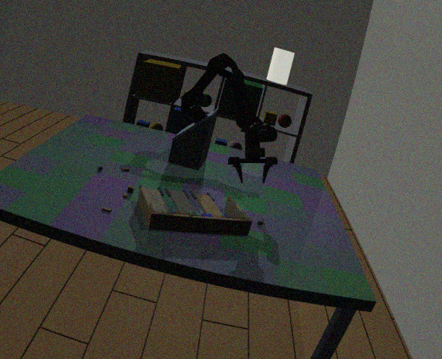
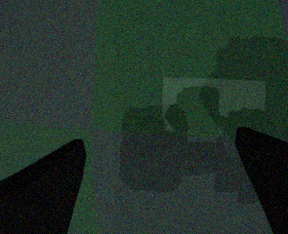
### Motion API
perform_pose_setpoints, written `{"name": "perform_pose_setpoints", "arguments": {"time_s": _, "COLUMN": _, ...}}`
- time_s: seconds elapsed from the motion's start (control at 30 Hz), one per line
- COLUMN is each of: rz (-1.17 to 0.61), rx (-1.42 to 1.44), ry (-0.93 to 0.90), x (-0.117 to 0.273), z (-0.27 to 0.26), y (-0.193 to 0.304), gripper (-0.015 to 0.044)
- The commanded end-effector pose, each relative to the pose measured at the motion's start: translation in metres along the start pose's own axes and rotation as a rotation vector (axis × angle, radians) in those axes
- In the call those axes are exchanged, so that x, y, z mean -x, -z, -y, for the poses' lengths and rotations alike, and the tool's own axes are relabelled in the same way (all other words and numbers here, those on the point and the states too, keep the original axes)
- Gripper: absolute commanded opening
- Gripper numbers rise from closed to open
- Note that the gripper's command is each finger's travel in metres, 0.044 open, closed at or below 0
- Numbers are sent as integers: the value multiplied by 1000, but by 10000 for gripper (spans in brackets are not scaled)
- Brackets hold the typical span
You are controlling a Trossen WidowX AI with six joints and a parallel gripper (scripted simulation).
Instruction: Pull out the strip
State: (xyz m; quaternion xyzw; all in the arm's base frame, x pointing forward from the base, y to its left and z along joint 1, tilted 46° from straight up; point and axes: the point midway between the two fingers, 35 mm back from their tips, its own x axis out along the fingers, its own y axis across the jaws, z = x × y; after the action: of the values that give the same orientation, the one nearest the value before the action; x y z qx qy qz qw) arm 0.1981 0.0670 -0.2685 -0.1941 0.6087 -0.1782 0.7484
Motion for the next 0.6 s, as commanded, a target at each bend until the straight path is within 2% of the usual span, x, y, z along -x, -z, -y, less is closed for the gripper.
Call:
{"name": "perform_pose_setpoints", "arguments": {"time_s": 0.0, "rz": 0, "rx": 0, "ry": 0, "x": 2, "z": -1, "y": -1, "gripper": 400}}
{"name": "perform_pose_setpoints", "arguments": {"time_s": 0.1, "rz": 0, "rx": 0, "ry": -1, "x": 18, "z": -5, "y": -7, "gripper": 400}}
{"name": "perform_pose_setpoints", "arguments": {"time_s": 0.27, "rz": 6, "rx": 6, "ry": -3, "x": 19, "z": -3, "y": -8, "gripper": 400}}
{"name": "perform_pose_setpoints", "arguments": {"time_s": 0.4, "rz": 121, "rx": 41, "ry": -60, "x": 40, "z": 16, "y": -51, "gripper": 400}}
{"name": "perform_pose_setpoints", "arguments": {"time_s": 0.57, "rz": 314, "rx": 81, "ry": -58, "x": 74, "z": 66, "y": -106, "gripper": 400}}
